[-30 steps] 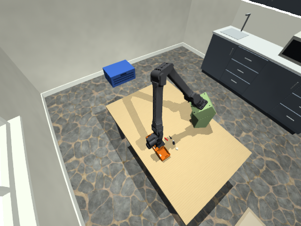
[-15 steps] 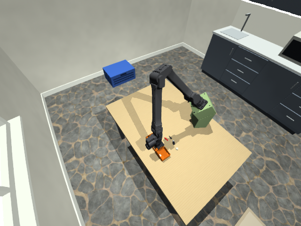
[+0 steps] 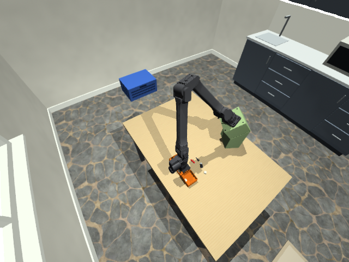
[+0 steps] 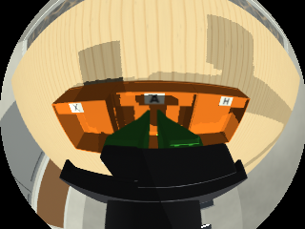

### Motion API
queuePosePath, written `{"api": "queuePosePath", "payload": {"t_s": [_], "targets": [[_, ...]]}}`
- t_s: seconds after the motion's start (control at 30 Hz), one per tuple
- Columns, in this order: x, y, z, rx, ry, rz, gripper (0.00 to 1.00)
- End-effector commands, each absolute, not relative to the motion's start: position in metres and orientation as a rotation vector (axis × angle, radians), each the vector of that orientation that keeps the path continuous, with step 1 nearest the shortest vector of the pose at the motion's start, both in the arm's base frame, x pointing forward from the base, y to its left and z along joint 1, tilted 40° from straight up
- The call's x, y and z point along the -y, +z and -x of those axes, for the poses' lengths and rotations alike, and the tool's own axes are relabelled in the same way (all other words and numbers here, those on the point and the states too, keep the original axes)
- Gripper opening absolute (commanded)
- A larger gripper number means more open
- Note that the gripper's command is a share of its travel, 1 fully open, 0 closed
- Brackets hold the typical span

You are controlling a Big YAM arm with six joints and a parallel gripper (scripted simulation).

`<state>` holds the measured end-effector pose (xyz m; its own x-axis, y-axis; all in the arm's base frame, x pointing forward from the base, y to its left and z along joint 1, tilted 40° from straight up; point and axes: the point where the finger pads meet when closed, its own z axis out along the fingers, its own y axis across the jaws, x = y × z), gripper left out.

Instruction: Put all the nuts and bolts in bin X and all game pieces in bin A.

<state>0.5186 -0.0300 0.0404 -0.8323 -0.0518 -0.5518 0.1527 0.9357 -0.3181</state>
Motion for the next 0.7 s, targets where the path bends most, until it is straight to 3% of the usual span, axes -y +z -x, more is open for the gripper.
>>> {"api": "queuePosePath", "payload": {"t_s": [0.0, 0.67], "targets": [[0.0286, 0.0498, -0.5249, -2.487, -0.465, -0.071, 0.09], [0.036, 0.041, -0.5193, -2.498, -0.473, -0.075, 0.09]]}}
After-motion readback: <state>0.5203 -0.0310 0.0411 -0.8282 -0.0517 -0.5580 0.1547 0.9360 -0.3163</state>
